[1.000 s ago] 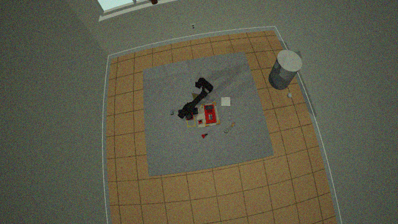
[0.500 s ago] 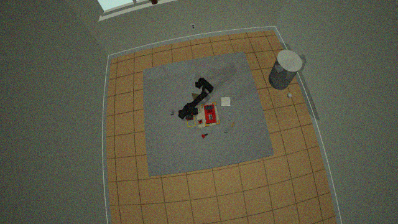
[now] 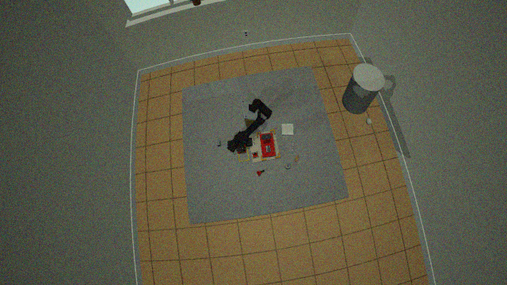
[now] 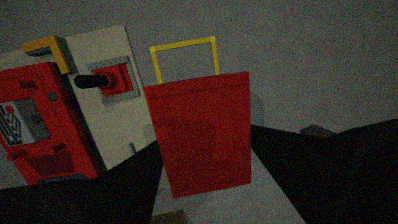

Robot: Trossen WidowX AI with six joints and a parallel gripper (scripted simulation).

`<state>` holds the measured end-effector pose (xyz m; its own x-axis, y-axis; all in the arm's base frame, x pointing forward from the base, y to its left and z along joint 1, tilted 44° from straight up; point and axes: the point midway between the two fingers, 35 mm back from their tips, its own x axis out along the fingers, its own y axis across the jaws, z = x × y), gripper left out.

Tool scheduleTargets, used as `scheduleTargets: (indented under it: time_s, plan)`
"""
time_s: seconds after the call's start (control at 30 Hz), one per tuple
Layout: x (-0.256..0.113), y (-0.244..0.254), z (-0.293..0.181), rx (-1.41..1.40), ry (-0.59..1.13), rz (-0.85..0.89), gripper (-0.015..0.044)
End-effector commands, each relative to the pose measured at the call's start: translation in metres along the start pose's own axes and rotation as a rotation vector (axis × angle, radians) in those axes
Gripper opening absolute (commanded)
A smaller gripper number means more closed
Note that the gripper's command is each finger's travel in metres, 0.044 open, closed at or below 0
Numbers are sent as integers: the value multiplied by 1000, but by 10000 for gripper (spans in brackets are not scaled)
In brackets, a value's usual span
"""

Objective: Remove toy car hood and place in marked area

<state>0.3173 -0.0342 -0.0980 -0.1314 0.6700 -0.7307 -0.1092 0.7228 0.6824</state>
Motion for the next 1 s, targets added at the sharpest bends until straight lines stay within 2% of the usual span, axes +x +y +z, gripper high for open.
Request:
scheduleTargets:
  time_s: [0.0, 0.97]
  plan:
    - [2, 0, 1, 3, -5, 3, 0]
    - [20, 1, 1, 3, -5, 4, 0]
